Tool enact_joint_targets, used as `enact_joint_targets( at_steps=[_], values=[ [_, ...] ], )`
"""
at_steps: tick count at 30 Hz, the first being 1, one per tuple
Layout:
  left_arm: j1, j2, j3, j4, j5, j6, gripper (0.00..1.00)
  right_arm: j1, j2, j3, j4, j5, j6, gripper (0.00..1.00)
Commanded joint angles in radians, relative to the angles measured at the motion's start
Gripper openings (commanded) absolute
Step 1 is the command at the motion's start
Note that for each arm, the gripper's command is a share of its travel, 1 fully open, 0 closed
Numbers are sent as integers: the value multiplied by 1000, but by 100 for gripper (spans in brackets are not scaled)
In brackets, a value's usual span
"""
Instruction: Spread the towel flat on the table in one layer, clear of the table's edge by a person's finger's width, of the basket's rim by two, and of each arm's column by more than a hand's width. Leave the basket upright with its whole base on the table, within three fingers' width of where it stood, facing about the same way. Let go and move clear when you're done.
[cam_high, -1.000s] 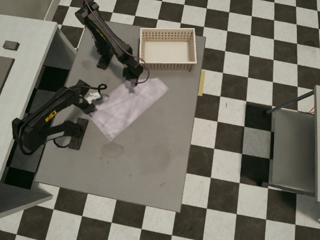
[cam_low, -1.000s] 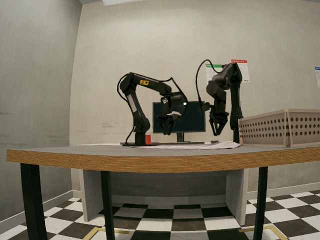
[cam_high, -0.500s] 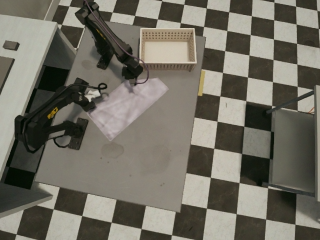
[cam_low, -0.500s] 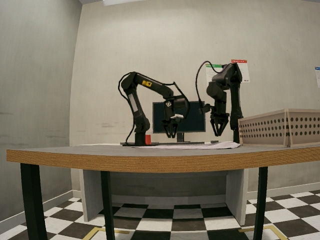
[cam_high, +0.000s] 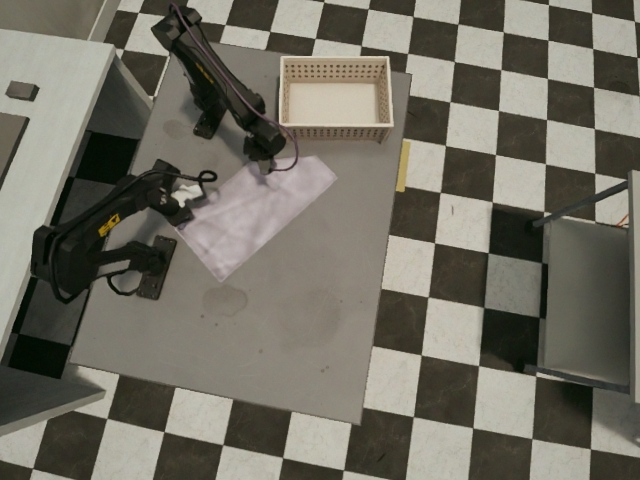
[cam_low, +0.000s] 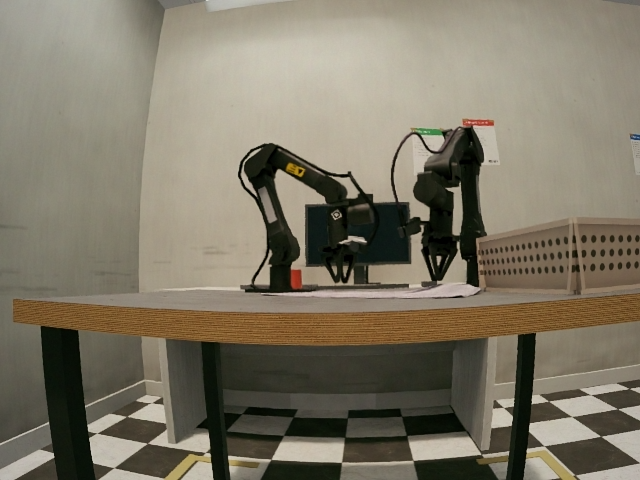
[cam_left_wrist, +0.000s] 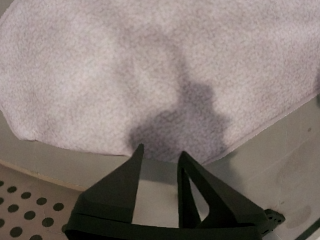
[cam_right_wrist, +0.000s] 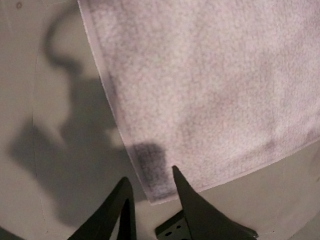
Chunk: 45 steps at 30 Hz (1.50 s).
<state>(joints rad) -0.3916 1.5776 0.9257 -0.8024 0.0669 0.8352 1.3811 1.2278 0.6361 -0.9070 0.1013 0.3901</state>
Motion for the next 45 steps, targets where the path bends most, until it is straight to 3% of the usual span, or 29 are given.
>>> enact_joint_targets(
  at_steps=[1,7,8,9,28,29,31,32,34,35,37,38,45],
  values=[
    [15,38,-58,93,3,13,34,22,41,-52,108,12,22,34],
    [20,57,-75,131,4,17,34,16,65,-70,149,13,23,34],
    [20,59,-52,134,-7,16,34,17,56,-27,151,13,22,34],
    [4,63,-79,142,-7,3,34,-5,33,-85,167,14,1,34],
    [-7,76,-86,163,-6,-6,34,-15,47,-106,187,12,-7,34],
    [-7,76,-86,163,-6,-6,27,-15,47,-106,187,12,-7,34],
    [-5,76,-86,163,-8,-6,27,-15,47,-106,187,12,-7,34],
    [14,85,-74,167,-8,10,19,-15,47,-106,187,12,-7,24],
    [14,84,-74,167,-8,9,19,-15,48,-106,188,12,-7,24],
    [23,90,-34,167,-7,20,11,-31,66,-105,189,6,-25,15],
    [22,91,-63,166,-7,19,11,-32,66,-105,190,-5,-26,15],
    [31,96,-24,163,-6,28,2,-51,66,-105,191,-9,-45,5],
    [34,99,-61,160,-5,32,1,-68,70,-102,194,6,-63,0]
  ],
)
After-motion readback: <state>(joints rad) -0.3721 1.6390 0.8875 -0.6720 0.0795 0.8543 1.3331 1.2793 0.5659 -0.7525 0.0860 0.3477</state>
